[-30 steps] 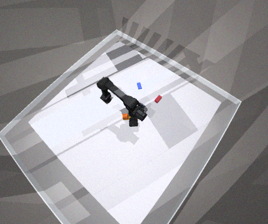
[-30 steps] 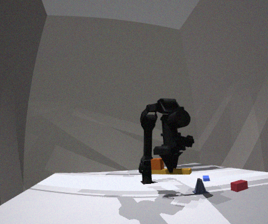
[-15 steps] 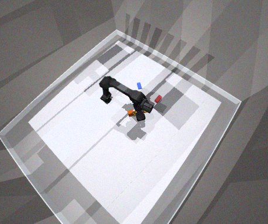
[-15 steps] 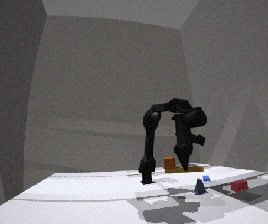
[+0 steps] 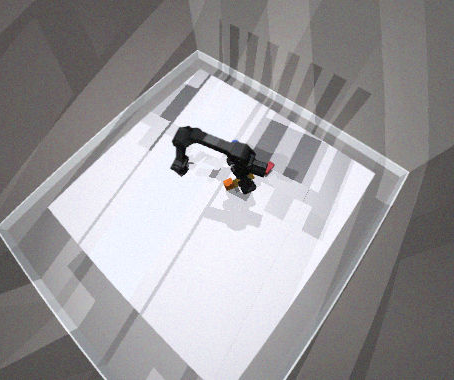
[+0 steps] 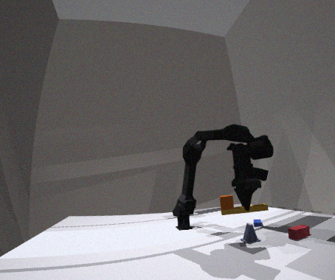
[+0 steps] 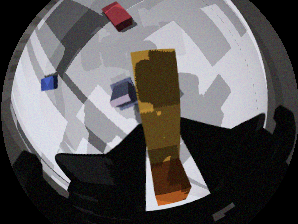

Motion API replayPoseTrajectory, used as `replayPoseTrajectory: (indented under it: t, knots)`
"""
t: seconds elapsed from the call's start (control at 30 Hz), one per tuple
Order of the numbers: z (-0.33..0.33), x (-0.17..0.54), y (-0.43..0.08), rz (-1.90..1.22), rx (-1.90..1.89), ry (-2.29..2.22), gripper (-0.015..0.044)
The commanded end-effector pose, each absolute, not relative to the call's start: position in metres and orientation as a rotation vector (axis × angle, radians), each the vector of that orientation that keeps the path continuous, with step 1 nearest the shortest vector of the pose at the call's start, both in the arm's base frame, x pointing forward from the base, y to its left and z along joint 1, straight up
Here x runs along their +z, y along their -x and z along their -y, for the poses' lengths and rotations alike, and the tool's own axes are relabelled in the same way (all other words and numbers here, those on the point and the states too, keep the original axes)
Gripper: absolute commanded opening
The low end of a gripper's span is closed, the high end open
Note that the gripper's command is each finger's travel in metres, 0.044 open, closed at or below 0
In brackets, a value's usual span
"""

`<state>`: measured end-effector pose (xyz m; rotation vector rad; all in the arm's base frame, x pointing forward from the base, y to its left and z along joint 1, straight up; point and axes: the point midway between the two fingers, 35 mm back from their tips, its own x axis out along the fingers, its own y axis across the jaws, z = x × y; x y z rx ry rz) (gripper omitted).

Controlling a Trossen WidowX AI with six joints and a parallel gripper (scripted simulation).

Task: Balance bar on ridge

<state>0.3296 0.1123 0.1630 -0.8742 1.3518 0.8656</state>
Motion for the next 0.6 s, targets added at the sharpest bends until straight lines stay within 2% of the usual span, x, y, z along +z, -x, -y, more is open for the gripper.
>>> replayPoseTrajectory:
  t: [0.0, 0.57]
  knots:
    - [-0.128, 0.163, -0.326, -1.332, 0.908, 0.921, 0.0]
    - [-0.175, 0.162, -0.304, -1.277, 1.02, 1.029, 0.0]
